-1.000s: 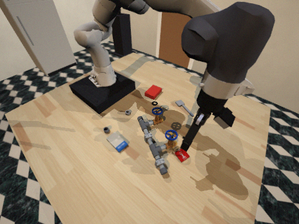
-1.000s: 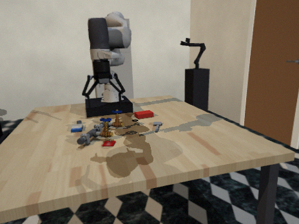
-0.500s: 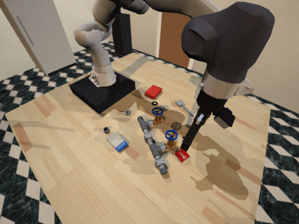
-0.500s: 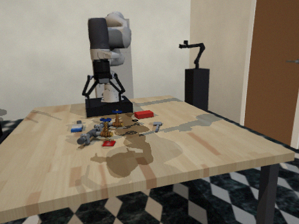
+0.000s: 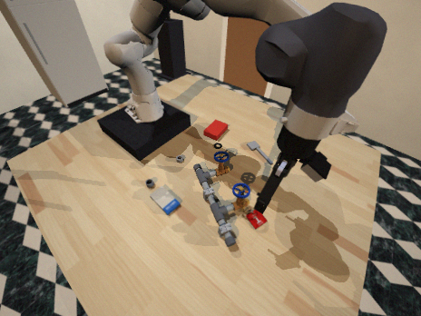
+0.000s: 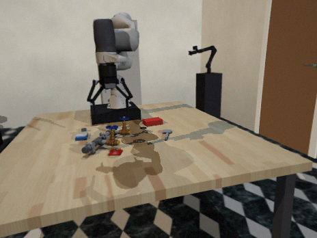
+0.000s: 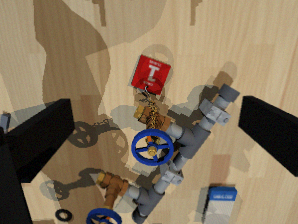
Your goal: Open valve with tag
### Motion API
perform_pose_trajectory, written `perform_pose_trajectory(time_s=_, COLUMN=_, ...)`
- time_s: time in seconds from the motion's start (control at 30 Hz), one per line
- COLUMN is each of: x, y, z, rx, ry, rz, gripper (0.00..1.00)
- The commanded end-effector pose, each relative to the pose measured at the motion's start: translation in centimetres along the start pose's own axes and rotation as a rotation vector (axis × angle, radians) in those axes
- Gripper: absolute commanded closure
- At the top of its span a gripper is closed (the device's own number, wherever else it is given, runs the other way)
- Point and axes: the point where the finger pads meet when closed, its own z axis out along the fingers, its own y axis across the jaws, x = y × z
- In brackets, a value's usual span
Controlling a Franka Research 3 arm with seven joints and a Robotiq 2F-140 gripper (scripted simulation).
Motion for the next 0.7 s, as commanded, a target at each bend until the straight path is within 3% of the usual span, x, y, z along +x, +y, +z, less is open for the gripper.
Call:
perform_pose_trajectory(time_s=0.0, x=-0.1, y=0.1, z=0.1, rx=-0.001, ry=-0.003, rz=0.004, gripper=0.00)
perform_pose_trajectory(time_s=0.17, x=-0.2, y=0.1, z=0.1, rx=0.000, ry=-0.002, rz=0.028, gripper=0.00)
perform_pose_trajectory(time_s=0.33, x=-1.4, y=0.0, z=0.6, rx=0.014, ry=0.019, rz=0.338, gripper=0.00)
perform_pose_trajectory(time_s=0.4, x=-1.4, y=0.0, z=0.6, rx=0.014, ry=0.019, rz=0.338, gripper=0.00)
perform_pose_trajectory(time_s=0.67, x=-5.9, y=-0.3, z=2.2, rx=0.058, ry=0.004, rz=0.648, gripper=0.00)
